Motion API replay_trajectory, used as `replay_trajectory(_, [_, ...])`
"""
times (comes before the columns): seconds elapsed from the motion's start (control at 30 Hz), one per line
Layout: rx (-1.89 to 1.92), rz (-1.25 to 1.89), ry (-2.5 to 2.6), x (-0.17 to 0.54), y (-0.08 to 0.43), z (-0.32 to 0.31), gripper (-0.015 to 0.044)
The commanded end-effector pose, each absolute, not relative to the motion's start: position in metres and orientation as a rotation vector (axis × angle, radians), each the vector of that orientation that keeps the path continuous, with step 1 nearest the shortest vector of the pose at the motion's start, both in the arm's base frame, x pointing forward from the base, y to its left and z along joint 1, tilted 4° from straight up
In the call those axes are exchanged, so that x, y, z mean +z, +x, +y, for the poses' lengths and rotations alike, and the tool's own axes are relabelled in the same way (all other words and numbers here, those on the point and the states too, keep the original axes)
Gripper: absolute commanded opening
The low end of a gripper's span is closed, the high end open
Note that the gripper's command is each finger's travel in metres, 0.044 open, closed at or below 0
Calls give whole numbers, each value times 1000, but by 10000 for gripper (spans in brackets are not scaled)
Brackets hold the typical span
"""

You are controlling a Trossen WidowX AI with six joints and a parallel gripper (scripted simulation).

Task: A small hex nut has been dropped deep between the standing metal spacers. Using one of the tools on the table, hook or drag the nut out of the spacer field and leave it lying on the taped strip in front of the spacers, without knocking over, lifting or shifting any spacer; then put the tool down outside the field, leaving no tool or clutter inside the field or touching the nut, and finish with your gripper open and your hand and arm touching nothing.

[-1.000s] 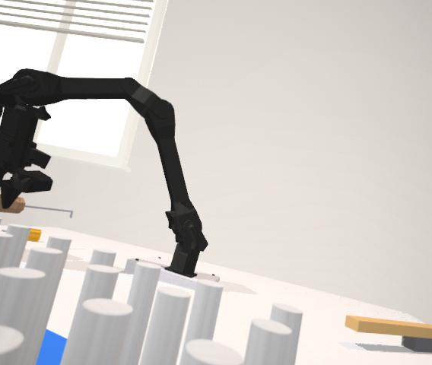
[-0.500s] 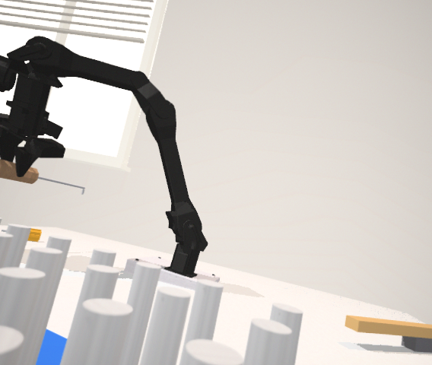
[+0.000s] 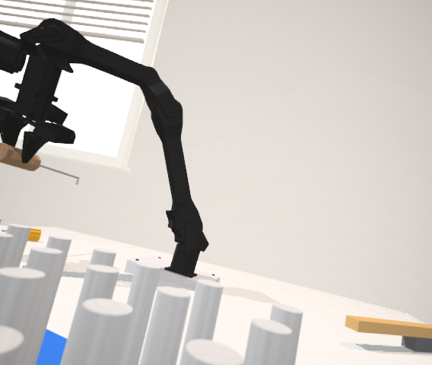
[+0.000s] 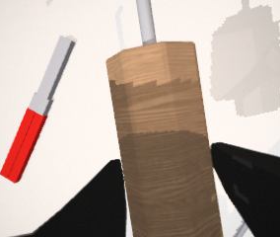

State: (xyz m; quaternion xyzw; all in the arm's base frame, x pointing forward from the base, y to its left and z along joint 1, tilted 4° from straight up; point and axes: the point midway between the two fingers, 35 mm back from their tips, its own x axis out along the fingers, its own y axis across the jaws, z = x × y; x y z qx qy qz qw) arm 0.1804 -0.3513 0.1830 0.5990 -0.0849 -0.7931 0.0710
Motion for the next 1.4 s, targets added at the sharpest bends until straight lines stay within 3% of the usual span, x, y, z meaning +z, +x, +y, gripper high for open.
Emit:
replay_trajectory(0.0, [-2301,-110,1787,184,200,-334,0])
replay_trajectory(0.7, [-1776,520,1589,195,280,-234,0])
replay_trajectory(1.37, [-1216,929,1274,202,318,-125,0])
